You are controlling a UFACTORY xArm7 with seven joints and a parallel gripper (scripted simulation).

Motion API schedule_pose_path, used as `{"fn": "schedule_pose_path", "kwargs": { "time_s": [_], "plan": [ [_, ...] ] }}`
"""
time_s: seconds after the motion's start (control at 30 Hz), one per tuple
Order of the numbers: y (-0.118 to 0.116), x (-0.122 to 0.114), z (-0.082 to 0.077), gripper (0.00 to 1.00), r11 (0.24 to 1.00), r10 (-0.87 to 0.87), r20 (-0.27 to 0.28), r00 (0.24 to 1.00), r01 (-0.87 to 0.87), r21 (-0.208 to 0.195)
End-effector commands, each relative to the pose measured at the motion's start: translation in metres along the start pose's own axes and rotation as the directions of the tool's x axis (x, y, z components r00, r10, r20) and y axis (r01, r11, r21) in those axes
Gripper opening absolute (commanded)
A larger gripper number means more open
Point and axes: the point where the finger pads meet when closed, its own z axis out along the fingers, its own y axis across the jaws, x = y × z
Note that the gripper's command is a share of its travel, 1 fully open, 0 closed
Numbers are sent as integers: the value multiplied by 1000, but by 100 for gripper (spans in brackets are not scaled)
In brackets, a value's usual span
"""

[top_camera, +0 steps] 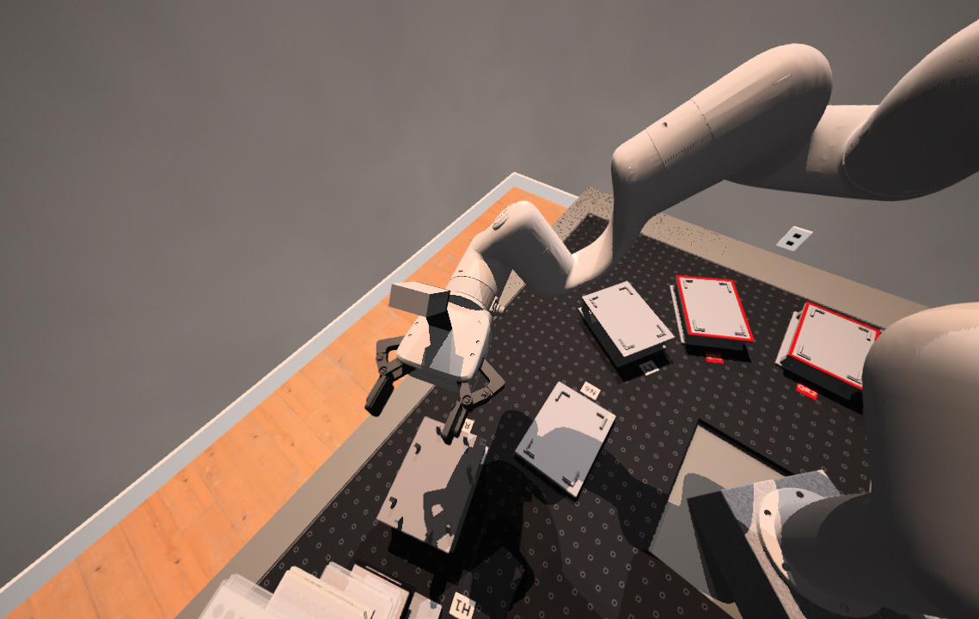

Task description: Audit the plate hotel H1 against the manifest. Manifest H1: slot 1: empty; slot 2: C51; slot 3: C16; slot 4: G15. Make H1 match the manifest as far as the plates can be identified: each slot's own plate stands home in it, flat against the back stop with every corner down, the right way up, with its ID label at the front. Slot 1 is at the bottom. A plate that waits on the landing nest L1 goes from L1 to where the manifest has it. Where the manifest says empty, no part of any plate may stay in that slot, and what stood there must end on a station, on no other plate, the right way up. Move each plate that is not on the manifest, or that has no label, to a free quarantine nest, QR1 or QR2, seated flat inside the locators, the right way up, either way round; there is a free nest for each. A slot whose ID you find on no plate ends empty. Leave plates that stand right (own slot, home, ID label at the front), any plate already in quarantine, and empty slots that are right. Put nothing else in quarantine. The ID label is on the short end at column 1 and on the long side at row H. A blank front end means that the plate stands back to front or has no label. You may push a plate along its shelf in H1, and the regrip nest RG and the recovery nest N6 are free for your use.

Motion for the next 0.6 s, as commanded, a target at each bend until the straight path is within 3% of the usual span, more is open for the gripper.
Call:
{"fn": "schedule_pose_path", "kwargs": {
  "time_s": [0.0,0.57],
  "plan": [
    [1,8,8,100,1000,-4,1,1000,4,2],
    [0,34,39,100,1000,-4,0,1000,4,2]
  ]
}}
